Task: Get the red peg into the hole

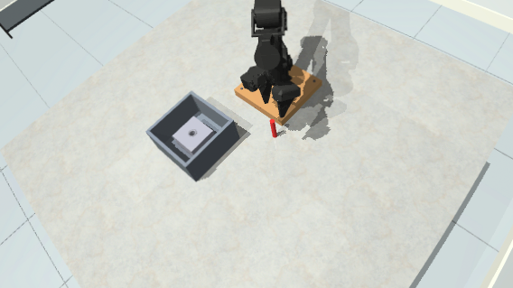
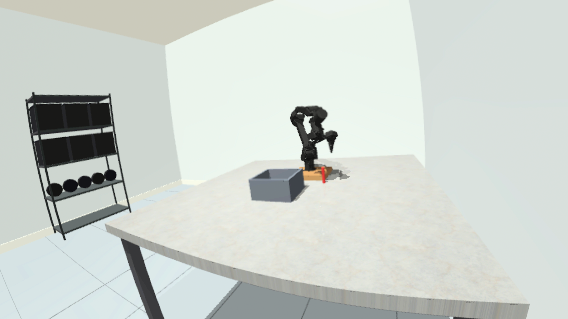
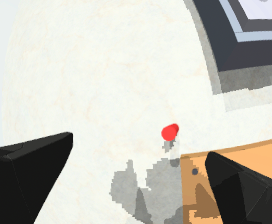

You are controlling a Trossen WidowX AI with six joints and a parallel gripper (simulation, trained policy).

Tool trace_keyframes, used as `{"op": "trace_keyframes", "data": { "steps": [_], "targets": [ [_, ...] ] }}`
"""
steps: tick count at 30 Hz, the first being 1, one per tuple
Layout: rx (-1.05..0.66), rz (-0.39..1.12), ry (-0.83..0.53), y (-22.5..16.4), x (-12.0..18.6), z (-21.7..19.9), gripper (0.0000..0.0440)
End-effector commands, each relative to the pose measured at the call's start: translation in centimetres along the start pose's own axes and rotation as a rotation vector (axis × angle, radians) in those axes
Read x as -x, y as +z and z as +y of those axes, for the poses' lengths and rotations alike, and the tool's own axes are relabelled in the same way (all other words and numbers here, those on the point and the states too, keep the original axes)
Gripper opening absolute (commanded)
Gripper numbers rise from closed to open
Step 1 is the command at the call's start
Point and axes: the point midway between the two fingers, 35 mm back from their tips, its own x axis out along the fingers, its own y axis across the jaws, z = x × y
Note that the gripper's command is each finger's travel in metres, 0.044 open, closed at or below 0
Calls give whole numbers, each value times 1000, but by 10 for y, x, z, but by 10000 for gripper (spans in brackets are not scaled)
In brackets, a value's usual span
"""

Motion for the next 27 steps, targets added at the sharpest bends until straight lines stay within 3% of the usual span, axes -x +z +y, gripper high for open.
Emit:
{"op": "trace_keyframes", "data": {
  "steps": [1, 12, 27],
  "targets": [
    [-110, 34, -86, -2, -7, -8, 440],
    [-313, 95, -265, -6, -38, -19, 436],
    [-374, 91, -350, -12, -95, -30, 440]
  ]
}}
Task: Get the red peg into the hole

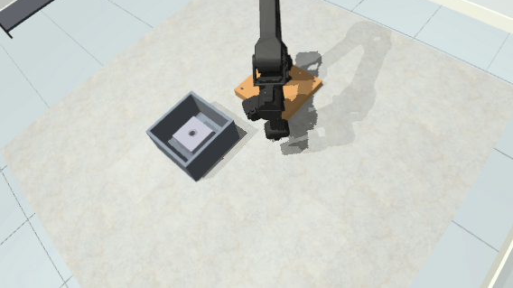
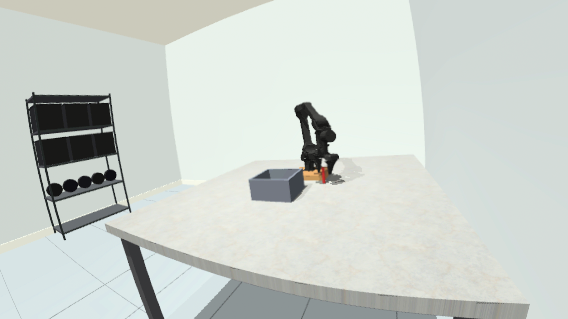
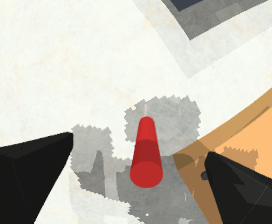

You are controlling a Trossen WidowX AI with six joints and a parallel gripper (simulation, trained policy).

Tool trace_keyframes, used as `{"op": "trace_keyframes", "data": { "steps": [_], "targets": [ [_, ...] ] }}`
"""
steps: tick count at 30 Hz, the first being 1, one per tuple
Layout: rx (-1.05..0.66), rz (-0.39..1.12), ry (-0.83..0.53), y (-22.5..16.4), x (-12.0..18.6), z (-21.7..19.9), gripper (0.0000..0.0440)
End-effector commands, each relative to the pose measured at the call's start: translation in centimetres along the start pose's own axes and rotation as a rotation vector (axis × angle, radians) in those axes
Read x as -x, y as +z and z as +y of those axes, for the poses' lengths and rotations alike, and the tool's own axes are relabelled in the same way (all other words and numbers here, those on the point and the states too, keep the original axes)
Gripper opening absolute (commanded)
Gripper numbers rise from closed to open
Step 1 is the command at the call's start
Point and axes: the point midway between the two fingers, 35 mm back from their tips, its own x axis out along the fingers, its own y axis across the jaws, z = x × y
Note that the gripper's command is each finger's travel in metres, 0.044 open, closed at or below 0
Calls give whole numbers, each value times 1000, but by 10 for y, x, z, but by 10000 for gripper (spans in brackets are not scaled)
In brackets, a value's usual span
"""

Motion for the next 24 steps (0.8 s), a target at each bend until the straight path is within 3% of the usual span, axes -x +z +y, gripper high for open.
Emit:
{"op": "trace_keyframes", "data": {
  "steps": [1, 4, 19, 21, 24],
  "targets": [
    [-10, -15, -12, 2, -17, 1, 439],
    [-7, -18, -22, 2, -26, 0, 407],
    [-34, -13, -135, 5, -51, -6, 26],
    [-34, -13, -152, 5, -51, -6, 0],
    [-26, -50, -137, 13, -41, 0, 0]
  ]
}}
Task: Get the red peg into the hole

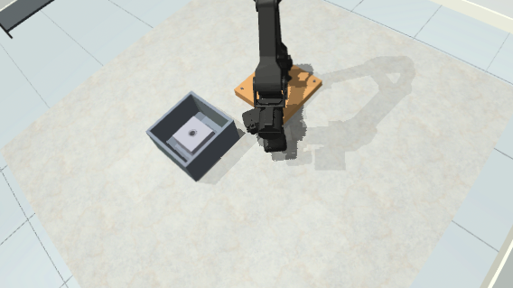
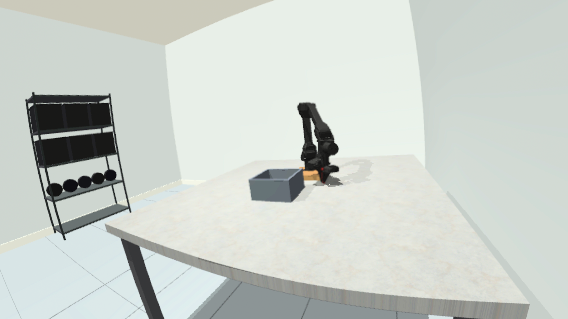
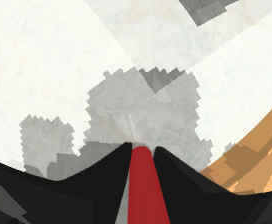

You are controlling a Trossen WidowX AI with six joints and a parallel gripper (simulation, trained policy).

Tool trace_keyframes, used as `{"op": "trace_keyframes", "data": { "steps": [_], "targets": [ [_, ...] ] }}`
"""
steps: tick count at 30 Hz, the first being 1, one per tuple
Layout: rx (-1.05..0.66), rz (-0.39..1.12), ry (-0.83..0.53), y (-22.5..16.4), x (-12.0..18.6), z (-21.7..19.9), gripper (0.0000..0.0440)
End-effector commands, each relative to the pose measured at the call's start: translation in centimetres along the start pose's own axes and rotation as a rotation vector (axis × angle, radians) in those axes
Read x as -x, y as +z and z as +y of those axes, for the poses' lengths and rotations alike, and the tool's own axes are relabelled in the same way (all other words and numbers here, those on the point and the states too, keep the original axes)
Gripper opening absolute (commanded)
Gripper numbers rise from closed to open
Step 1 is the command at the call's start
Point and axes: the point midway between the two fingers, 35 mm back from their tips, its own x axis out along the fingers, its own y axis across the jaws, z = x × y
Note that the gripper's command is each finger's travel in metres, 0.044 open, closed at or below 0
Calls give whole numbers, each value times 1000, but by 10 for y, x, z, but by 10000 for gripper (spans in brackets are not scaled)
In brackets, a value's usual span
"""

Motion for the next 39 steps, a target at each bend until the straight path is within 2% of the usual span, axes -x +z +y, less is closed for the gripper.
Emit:
{"op": "trace_keyframes", "data": {
  "steps": [1, 11, 20, 30, 39],
  "targets": [
    [4, -40, -3, 9, 9, 4, 0],
    [4, -121, 34, 31, 55, 12, 0],
    [-68, -194, 72, 60, 98, 17, 0],
    [-194, -266, 76, 104, 115, 12, 0],
    [-278, -317, 68, 149, 118, 5, 0]
  ]
}}
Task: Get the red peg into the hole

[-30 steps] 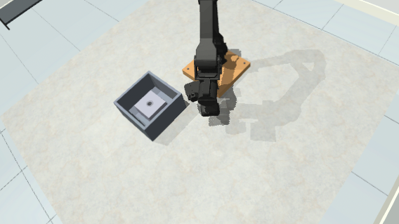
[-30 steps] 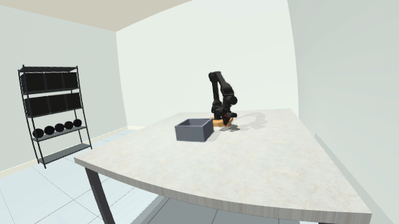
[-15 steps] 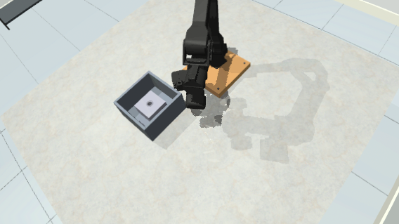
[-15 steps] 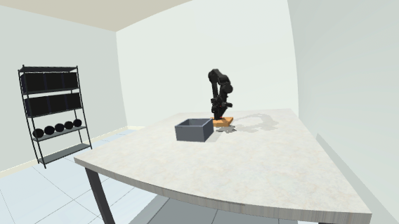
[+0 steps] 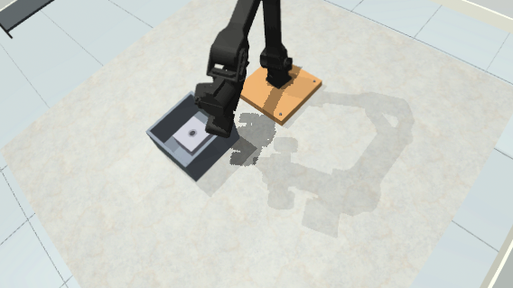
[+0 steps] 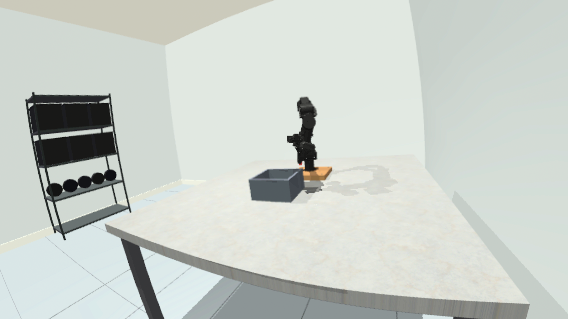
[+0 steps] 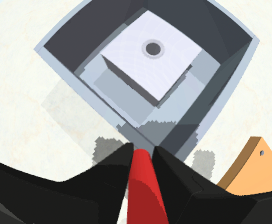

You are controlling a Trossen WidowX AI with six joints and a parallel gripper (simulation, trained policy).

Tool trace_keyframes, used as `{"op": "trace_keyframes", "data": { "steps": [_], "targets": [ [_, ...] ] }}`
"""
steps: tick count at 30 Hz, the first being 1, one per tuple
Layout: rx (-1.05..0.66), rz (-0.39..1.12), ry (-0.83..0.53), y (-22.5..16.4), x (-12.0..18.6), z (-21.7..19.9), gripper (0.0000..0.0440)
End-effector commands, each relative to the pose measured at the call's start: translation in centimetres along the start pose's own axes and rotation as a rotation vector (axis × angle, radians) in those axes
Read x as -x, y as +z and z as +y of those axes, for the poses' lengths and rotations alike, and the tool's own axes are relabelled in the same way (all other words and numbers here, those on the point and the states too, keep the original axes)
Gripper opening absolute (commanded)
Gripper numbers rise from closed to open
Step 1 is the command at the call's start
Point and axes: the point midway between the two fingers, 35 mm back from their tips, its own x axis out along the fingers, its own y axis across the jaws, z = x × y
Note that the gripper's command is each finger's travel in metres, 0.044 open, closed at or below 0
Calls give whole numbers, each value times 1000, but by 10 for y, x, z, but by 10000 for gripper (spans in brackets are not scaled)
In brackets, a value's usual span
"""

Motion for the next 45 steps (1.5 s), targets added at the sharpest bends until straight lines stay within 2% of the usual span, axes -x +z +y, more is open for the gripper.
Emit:
{"op": "trace_keyframes", "data": {
  "steps": [1, 17, 30, 33, 38, 40, 45],
  "targets": [
    [-32, -31, -2, 22, -5, 2, 0],
    [-24, -37, -28, 81, -52, 1, 1],
    [90, 47, -25, 94, -93, -3, 3],
    [117, 79, -28, 90, -101, -5, 46],
    [134, 123, -31, 88, -113, -6, 168],
    [154, 126, -27, 93, -112, -5, 173],
    [155, 140, 4, 105, -109, 5, 282]
  ]
}}
